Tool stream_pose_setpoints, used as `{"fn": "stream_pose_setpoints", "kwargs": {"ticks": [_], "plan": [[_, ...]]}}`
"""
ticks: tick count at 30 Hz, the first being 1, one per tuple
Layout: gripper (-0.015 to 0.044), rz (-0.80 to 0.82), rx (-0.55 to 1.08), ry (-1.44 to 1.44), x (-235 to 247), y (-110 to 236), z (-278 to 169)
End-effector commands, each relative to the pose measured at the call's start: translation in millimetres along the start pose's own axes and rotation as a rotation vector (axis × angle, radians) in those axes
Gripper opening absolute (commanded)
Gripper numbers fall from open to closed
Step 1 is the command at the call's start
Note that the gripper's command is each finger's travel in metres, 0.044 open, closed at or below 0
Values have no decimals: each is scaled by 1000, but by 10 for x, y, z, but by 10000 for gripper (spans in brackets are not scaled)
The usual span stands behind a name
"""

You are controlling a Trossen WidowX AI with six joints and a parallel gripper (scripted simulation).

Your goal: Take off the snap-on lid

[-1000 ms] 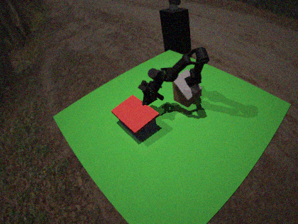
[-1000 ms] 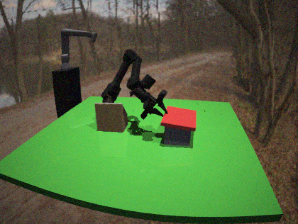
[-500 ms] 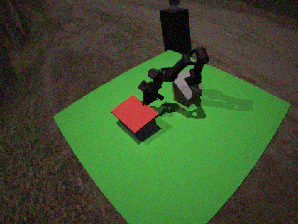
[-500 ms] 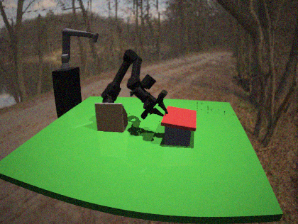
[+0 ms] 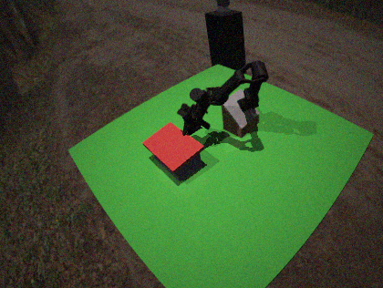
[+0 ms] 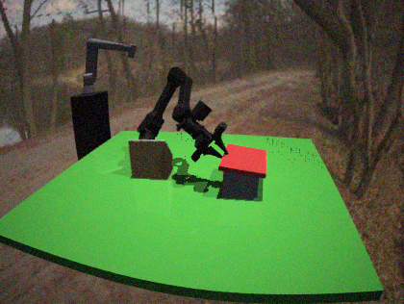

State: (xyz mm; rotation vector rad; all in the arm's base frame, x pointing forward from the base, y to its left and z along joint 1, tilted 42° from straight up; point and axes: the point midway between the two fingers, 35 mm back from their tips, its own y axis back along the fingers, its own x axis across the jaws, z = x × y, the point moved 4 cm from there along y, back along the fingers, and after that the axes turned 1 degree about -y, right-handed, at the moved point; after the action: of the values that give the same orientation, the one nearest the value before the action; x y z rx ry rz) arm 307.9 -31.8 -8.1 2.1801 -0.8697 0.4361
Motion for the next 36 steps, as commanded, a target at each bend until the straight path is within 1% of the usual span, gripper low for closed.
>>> {"fn": "stream_pose_setpoints", "kwargs": {"ticks": [1, 25, 36], "plan": [[0, -1, -1, -3, 0, -8, 1], [0, -1, -1, -3, 13, -23, 1], [0, 0, -5, -4, 119, 70, -3]]}}
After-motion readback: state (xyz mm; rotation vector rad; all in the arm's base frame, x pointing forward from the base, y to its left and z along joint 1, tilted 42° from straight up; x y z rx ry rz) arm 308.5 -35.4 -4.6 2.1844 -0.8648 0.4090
